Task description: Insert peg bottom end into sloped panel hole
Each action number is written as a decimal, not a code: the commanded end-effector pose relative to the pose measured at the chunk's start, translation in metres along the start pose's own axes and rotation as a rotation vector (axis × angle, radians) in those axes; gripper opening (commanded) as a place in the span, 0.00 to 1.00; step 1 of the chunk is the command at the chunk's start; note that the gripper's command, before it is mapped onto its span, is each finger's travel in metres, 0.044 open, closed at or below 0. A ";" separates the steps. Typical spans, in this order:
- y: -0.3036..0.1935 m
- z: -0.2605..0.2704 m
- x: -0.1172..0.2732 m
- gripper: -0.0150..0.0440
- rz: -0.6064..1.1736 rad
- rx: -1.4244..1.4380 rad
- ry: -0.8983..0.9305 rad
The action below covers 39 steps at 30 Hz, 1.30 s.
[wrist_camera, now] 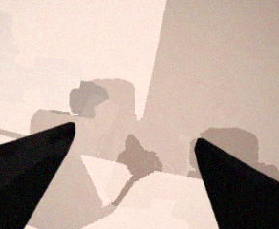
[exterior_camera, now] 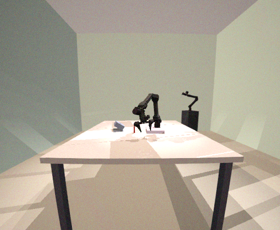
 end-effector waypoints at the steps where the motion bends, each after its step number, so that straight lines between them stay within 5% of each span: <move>1: -0.014 -0.013 0.014 1.00 0.041 -0.142 -0.050; 39: -0.158 -0.049 0.132 1.00 0.322 -1.367 -0.462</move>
Point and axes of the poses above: the point midway between the two fingers, 35 mm back from their tips, its own x axis back along the fingers, its own z axis across the jaws, y = z × x, the point moved 5 cm from there along x, back along the fingers, and after that the axes turned 5 degrees about -x, right-handed, at the moved point
